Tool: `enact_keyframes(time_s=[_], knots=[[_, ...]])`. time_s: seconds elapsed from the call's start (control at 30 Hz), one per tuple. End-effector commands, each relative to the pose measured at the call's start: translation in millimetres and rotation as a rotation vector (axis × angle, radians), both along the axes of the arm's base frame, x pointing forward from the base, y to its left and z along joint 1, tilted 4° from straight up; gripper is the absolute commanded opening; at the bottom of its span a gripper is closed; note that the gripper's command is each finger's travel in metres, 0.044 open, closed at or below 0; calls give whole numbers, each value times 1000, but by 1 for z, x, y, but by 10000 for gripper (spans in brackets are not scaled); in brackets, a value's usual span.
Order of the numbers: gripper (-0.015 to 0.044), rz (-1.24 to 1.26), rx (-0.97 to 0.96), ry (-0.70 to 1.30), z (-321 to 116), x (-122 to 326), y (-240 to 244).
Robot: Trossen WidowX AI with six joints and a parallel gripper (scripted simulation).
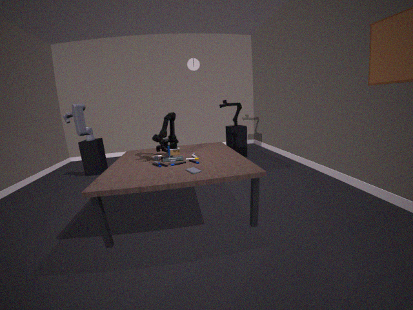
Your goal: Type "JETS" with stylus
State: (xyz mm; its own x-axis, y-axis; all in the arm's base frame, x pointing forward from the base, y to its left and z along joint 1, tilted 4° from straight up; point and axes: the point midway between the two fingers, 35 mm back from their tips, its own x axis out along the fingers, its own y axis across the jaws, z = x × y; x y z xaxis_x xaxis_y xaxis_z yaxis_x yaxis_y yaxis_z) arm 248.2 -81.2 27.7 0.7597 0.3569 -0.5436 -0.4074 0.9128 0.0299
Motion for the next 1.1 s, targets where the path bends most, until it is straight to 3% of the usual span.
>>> enact_keyframes(time_s=[0.0, 1.07], knots=[[81, 3, -2, -5, 0, -1, 1], [81, 3, -1, -5, -14, -1, 1]])
